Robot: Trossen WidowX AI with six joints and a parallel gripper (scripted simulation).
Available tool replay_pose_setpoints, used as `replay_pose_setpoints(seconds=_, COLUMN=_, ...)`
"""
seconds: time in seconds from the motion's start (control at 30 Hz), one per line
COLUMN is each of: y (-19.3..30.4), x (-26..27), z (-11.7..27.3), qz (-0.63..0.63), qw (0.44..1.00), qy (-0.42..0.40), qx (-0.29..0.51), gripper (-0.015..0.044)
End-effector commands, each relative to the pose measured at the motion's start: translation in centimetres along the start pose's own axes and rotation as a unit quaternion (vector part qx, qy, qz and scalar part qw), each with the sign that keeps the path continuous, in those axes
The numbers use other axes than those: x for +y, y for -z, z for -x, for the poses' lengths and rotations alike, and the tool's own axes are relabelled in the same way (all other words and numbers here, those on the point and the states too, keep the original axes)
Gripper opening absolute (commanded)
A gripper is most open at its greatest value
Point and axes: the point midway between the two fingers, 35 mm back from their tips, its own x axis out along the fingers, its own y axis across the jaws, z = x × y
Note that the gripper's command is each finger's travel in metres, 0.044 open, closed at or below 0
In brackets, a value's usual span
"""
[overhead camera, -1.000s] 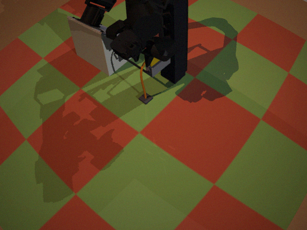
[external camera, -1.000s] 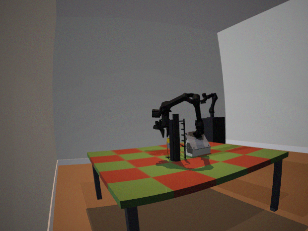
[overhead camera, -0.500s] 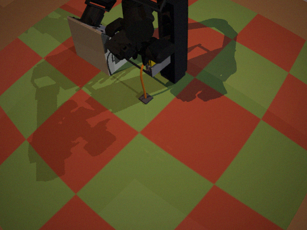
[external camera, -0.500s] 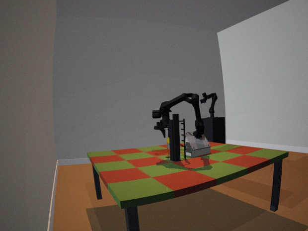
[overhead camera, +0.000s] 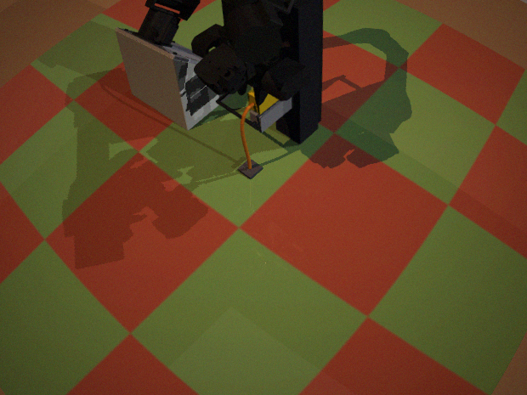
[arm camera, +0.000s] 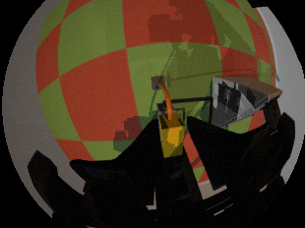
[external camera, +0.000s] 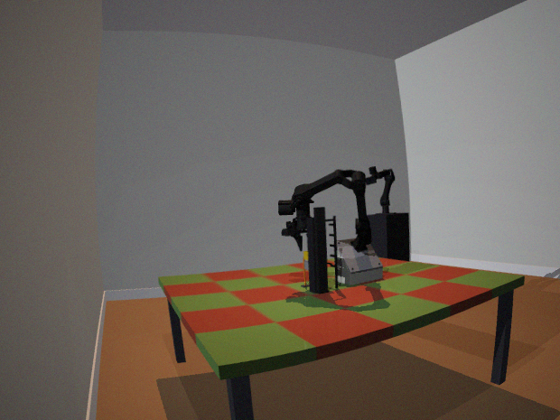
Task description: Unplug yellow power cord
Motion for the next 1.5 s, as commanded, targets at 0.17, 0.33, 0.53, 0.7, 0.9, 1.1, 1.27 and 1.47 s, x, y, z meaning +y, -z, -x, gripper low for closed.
replay_pose_setpoints(seconds=0.17, y=1.7, x=-0.2, z=0.0, qz=-0.006, qw=1.000, qy=0.000, qx=0.004, gripper=0.0160)
replay_pose_setpoints(seconds=0.33, y=1.9, x=-0.2, z=-0.1, qz=-0.006, qw=1.000, qy=0.000, qx=0.004, gripper=0.0160)
replay_pose_setpoints(seconds=0.53, y=1.9, x=-0.2, z=-0.5, qz=-0.006, qw=1.000, qy=0.000, qx=0.004, gripper=0.0160)
replay_pose_setpoints(seconds=0.7, y=1.9, x=-0.2, z=-1.2, qz=-0.006, qw=1.000, qy=0.000, qx=0.004, gripper=0.0160)
replay_pose_setpoints(seconds=0.9, y=1.9, x=-0.1, z=-1.0, qz=0.000, qw=1.000, qy=0.001, qx=0.001, gripper=0.0081)
replay_pose_setpoints(seconds=1.1, y=1.9, x=-0.1, z=-1.0, qz=0.000, qw=1.000, qy=0.001, qx=0.001, gripper=0.0022)
replay_pose_setpoints(seconds=1.27, y=1.8, x=-0.1, z=-1.0, qz=0.000, qw=1.000, qy=0.001, qx=0.001, gripper=0.0000)
replay_pose_setpoints(seconds=1.47, y=1.1, x=0.0, z=-0.9, qz=0.000, qw=1.000, qy=0.000, qx=0.001, gripper=0.0000)
